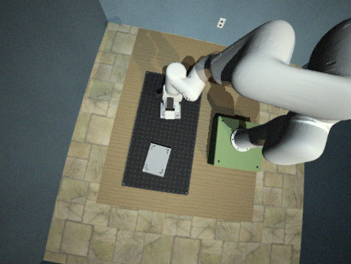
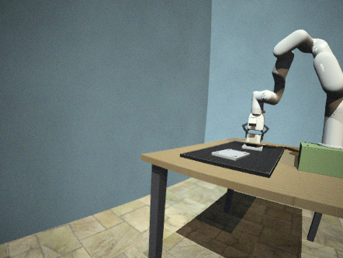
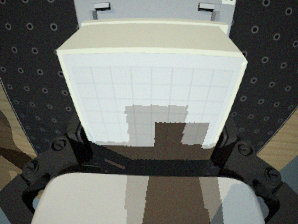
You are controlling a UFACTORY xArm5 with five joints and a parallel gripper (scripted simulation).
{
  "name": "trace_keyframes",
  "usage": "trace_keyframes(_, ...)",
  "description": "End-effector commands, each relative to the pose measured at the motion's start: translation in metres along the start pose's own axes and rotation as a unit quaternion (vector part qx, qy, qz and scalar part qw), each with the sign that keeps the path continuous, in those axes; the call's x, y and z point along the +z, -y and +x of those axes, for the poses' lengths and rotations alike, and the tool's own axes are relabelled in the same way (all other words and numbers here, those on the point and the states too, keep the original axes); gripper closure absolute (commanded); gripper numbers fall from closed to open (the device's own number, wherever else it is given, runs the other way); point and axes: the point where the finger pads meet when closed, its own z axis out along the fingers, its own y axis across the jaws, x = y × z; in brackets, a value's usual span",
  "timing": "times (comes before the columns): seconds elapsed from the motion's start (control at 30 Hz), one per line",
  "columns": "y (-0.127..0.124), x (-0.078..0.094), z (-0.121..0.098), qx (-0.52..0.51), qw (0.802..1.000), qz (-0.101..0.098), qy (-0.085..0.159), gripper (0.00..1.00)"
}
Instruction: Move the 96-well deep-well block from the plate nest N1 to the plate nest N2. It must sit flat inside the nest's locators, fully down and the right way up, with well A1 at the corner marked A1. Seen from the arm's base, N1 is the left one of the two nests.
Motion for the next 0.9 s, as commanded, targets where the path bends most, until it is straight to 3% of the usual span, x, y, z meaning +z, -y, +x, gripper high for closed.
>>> trace_keyframes(0.0, -0.002, 0.003, -0.001, 0.0, 1.0, -0.002, 0.001, 1.0)
trace_keyframes(0.27, -0.001, 0.016, -0.001, 0.0, 1.0, -0.002, 0.001, 1.0)
trace_keyframes(0.87, -0.001, 0.016, -0.001, 0.0, 1.0, -0.002, 0.001, 1.0)
